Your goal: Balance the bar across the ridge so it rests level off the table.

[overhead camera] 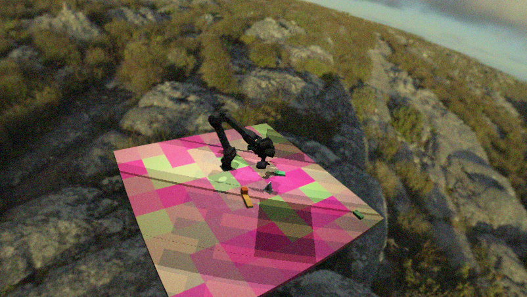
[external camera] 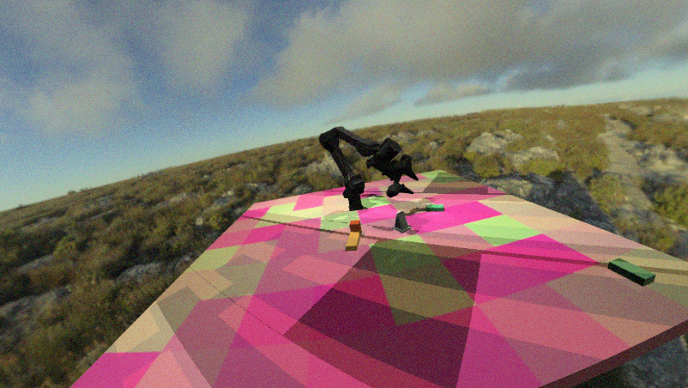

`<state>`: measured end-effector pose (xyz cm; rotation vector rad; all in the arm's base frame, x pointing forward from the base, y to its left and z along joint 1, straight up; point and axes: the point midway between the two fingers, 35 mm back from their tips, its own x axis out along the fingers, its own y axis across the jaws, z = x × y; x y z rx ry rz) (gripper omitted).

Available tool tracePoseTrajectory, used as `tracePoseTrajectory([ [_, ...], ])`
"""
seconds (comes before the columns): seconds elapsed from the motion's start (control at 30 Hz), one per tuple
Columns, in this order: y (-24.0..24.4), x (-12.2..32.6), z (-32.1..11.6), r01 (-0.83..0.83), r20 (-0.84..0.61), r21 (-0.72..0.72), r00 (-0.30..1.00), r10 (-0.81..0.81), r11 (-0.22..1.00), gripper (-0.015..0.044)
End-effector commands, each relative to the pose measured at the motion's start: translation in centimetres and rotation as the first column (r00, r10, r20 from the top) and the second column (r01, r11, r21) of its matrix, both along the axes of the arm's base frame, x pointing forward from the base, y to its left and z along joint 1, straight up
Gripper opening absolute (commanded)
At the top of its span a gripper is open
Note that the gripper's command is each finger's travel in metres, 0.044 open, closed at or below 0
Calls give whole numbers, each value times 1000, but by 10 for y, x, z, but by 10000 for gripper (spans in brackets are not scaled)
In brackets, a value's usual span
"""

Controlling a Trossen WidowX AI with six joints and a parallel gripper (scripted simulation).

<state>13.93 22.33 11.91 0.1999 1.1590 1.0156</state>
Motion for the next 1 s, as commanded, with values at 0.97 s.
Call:
tracePoseTrajectory([
  [0.97,-100,138,18,419,7,-394,892,-453,818,315],
])
